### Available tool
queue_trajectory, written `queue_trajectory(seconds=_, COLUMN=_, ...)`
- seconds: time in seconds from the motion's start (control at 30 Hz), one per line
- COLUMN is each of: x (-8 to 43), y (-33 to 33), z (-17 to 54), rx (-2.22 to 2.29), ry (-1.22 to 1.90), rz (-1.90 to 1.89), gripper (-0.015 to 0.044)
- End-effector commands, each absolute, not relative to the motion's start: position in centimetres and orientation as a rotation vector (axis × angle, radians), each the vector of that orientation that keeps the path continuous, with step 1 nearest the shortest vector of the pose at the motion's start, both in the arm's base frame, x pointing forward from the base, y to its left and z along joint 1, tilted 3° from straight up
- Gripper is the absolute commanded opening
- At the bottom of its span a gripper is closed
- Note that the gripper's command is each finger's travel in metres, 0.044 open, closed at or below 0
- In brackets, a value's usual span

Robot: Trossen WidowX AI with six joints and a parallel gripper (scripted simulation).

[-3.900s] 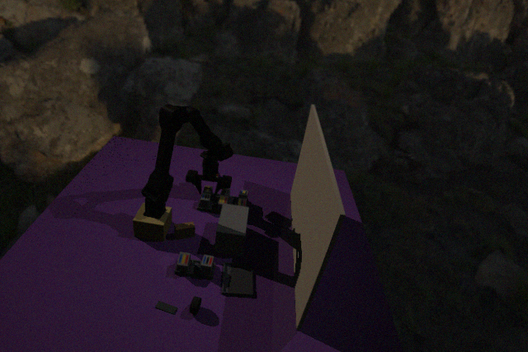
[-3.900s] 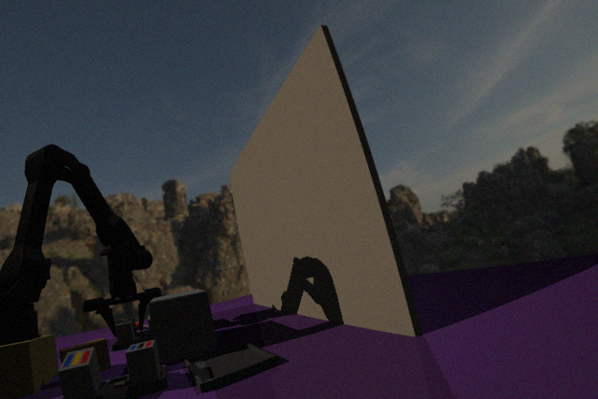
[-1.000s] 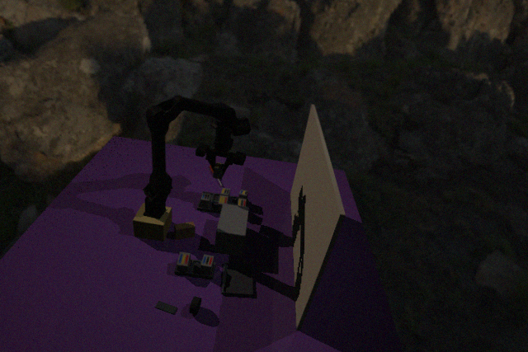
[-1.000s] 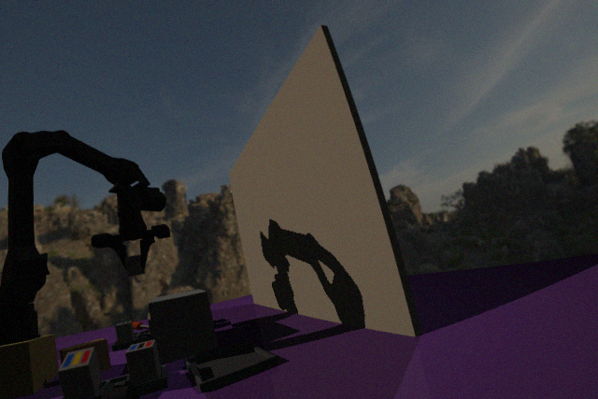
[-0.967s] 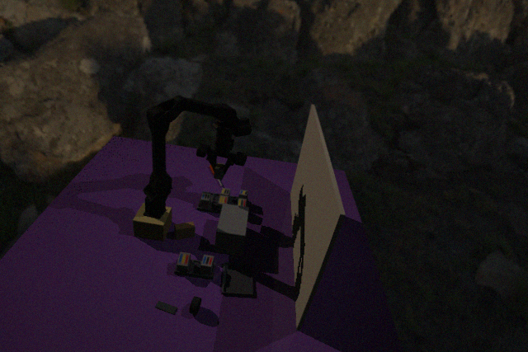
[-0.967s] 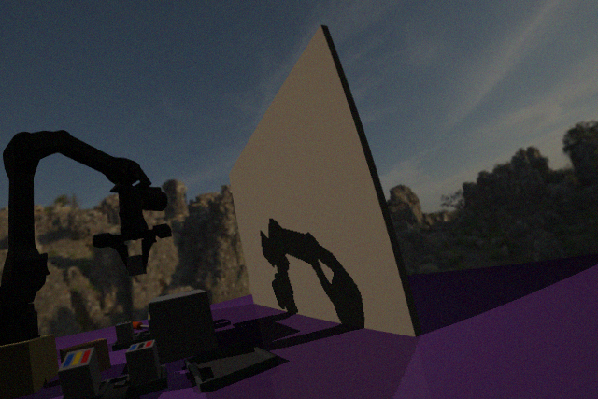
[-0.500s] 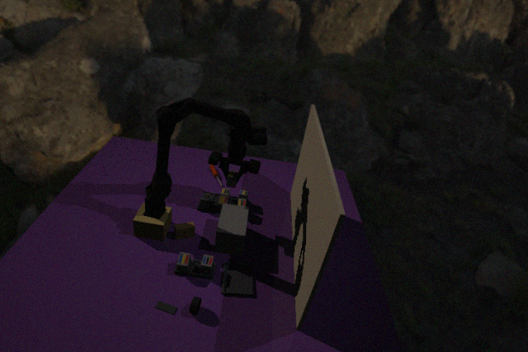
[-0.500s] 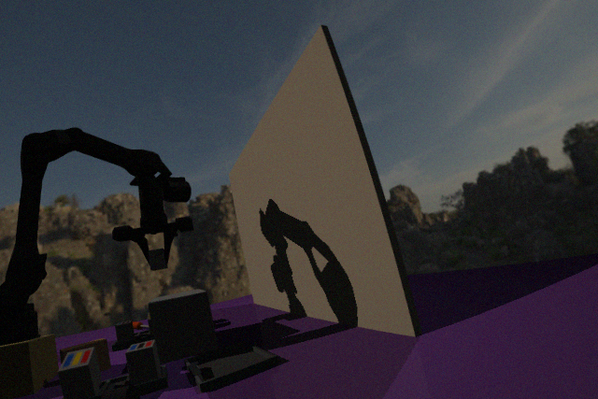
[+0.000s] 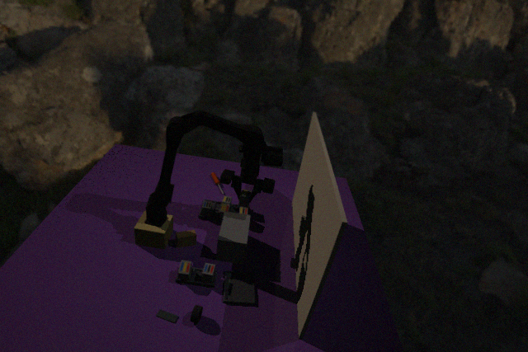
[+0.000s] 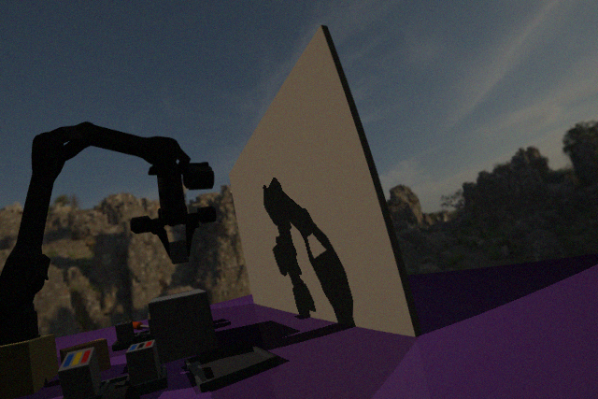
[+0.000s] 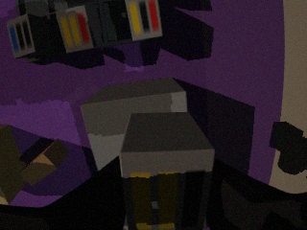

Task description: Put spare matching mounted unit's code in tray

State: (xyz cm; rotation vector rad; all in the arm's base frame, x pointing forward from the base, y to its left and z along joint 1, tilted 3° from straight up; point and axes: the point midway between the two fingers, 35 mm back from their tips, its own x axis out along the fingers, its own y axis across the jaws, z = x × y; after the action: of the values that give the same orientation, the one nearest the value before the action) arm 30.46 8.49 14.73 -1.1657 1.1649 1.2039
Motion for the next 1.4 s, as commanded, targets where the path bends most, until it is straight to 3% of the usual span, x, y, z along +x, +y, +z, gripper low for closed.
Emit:
queue_trajectory(seconds=0.0, x=32.0, y=6.0, z=15.2, rx=-1.163, ry=1.162, rz=1.179, gripper=0.0000)
queue_trajectory(seconds=0.67, x=35.7, y=-5.7, z=14.4, rx=-1.193, ry=1.148, rz=1.185, gripper=0.0000)
queue_trajectory(seconds=1.2, x=35.2, y=-15.8, z=13.2, rx=-1.249, ry=1.118, rz=1.266, gripper=0.0000)
queue_trajectory(seconds=1.37, x=35.1, y=-16.2, z=13.1, rx=-1.251, ry=1.117, rz=1.269, gripper=0.0000)
